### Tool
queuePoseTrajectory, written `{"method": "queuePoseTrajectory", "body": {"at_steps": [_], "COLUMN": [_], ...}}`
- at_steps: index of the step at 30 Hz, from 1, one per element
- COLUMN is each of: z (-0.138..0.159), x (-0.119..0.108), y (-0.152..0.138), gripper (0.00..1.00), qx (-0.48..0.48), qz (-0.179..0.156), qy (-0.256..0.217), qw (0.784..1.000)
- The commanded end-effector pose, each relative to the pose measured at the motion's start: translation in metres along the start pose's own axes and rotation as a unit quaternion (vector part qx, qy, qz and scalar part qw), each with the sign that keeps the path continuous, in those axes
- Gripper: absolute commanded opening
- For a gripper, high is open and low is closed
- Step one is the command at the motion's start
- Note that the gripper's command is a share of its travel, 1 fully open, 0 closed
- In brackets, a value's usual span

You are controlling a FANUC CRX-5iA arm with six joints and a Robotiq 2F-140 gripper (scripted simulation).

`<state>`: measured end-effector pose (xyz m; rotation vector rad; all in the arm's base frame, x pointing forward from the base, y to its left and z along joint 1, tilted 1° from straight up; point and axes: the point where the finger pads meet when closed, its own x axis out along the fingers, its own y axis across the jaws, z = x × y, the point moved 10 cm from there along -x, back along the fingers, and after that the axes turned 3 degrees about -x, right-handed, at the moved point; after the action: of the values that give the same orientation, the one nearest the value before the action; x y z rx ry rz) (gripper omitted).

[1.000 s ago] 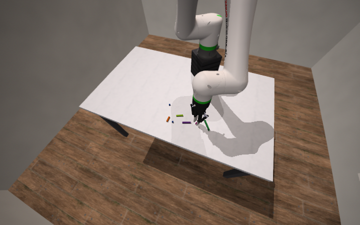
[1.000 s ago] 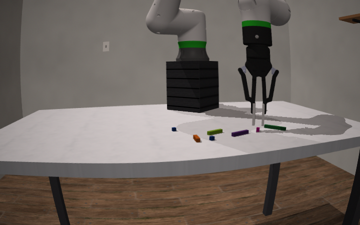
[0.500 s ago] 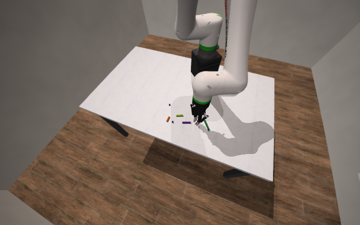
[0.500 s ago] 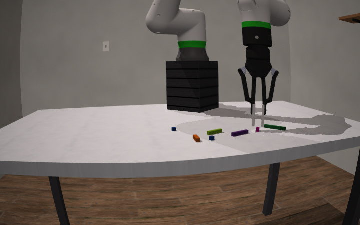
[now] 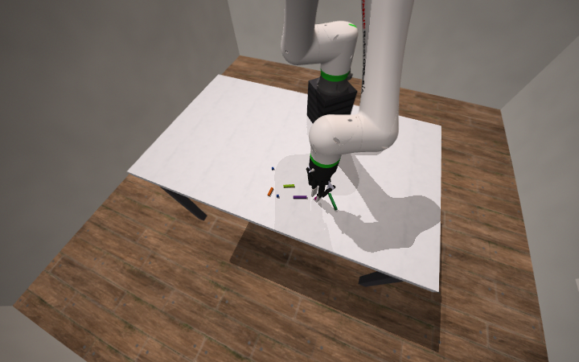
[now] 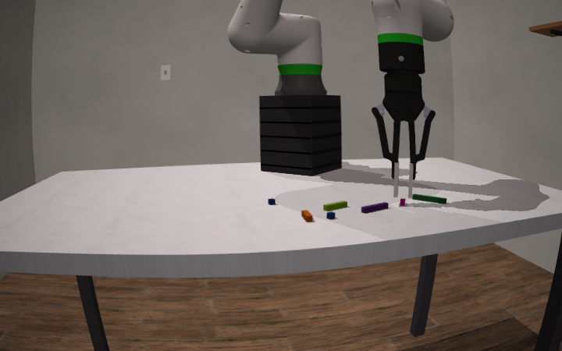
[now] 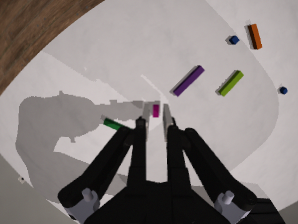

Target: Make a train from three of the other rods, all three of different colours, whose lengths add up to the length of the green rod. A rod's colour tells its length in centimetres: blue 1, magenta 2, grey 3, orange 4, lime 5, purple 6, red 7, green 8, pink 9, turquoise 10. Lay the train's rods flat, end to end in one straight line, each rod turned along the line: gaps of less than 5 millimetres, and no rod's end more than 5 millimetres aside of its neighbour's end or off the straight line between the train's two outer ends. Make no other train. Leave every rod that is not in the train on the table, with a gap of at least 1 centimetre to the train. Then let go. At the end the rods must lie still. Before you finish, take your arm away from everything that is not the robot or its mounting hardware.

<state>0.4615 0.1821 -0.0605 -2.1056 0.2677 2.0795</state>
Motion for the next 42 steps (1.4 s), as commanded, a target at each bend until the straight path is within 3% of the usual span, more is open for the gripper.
{"method": "queuePoseTrajectory", "body": {"at_steps": [1,22,42], "z": [0.0,0.0,0.0], "x": [0.0,0.001,0.016], "y": [0.0,0.0,0.0], "gripper": [0.15,0.15,0.15], "qx": [0.0,0.0,0.0], "qz": [0.0,0.0,0.0], "qy": [0.0,0.0,0.0], "qw": [1.0,1.0,1.0]}}
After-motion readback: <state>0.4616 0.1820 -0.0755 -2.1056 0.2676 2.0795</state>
